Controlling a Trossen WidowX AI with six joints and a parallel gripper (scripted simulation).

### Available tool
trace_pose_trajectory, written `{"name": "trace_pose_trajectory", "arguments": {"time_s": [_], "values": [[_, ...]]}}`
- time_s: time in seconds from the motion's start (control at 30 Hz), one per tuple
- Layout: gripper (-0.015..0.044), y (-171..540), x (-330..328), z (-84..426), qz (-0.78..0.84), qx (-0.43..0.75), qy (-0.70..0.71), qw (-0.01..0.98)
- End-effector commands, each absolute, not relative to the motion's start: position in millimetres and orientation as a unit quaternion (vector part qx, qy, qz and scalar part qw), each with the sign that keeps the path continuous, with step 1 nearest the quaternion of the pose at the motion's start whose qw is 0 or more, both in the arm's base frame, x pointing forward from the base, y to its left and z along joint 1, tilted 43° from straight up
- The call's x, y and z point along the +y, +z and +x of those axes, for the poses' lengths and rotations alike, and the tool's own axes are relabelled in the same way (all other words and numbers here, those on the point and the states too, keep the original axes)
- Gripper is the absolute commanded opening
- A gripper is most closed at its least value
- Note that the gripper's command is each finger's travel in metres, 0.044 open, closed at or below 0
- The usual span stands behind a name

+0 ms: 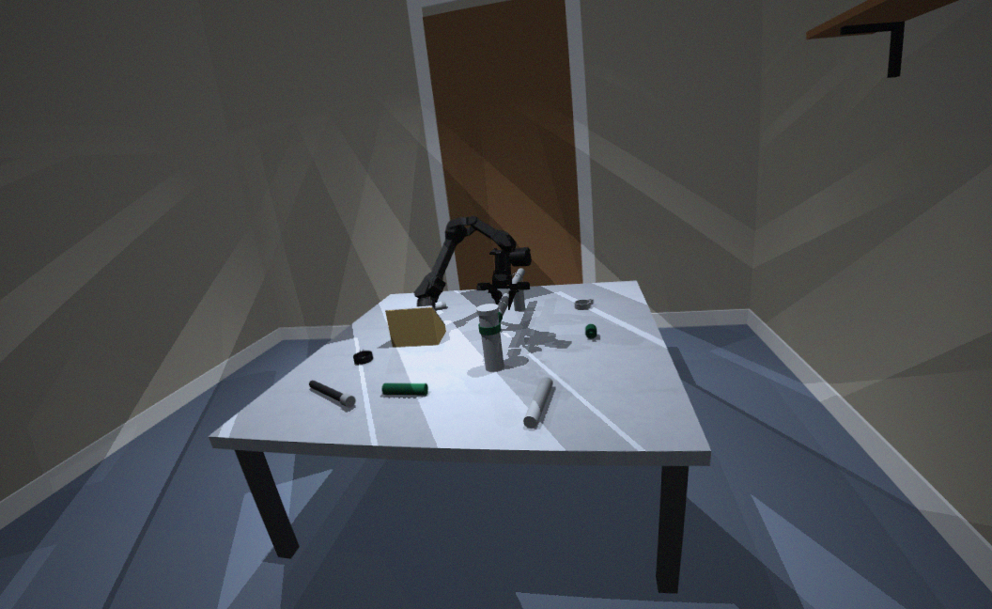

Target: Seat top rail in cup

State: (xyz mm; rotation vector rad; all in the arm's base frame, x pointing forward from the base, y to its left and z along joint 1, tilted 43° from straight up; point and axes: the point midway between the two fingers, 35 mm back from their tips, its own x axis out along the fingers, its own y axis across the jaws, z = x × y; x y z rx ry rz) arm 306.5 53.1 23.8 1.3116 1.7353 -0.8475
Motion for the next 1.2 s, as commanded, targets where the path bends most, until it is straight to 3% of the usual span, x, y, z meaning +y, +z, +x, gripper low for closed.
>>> {"name": "trace_pose_trajectory", "arguments": {"time_s": [0.0,1.17], "values": [[0.0000,26.5,48.7,312.1,0.521,0.679,-0.333,0.396],[0.0000,11.1,32.7,313.4,0.516,0.685,-0.331,0.394]]}}
